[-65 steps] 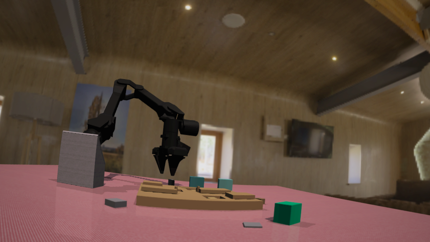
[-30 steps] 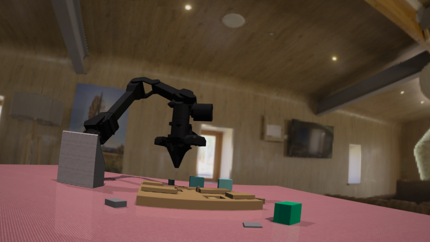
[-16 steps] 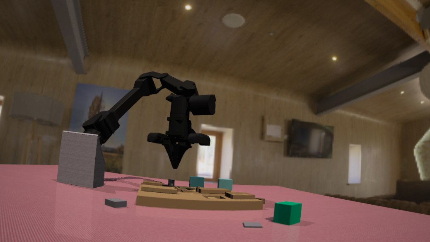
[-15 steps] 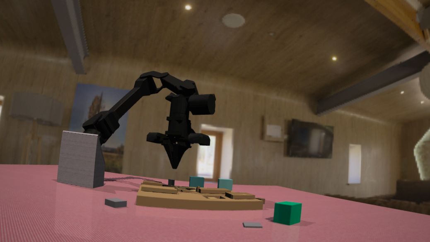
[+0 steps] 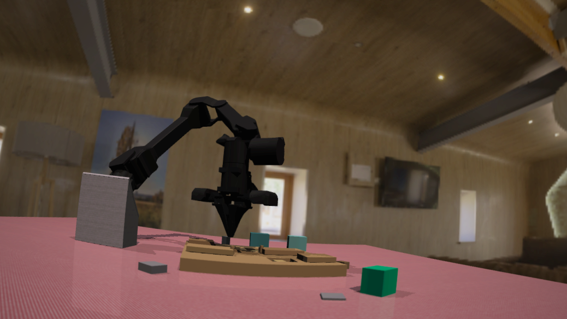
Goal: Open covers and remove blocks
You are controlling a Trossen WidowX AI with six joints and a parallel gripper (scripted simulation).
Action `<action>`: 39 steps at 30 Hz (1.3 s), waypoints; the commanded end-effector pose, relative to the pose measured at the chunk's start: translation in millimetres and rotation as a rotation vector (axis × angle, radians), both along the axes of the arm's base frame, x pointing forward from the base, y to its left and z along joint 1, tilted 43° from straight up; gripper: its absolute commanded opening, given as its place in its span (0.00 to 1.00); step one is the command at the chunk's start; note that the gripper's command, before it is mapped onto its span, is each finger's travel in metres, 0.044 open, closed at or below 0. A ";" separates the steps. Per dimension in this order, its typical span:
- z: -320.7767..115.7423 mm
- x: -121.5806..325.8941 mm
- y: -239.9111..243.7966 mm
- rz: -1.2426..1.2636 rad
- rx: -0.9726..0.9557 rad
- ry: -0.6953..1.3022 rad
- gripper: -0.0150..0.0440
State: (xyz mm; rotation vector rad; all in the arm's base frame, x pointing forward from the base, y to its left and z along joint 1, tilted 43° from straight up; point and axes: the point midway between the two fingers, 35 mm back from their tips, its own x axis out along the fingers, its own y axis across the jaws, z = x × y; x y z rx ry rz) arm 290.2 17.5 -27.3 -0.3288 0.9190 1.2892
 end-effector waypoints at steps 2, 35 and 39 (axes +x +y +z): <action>-12.8 -3.9 15.1 0.002 0.008 0.013 0.25; -16.4 -2.1 34.3 0.002 0.009 0.013 0.25; -15.9 -2.2 35.1 0.004 0.009 0.012 0.25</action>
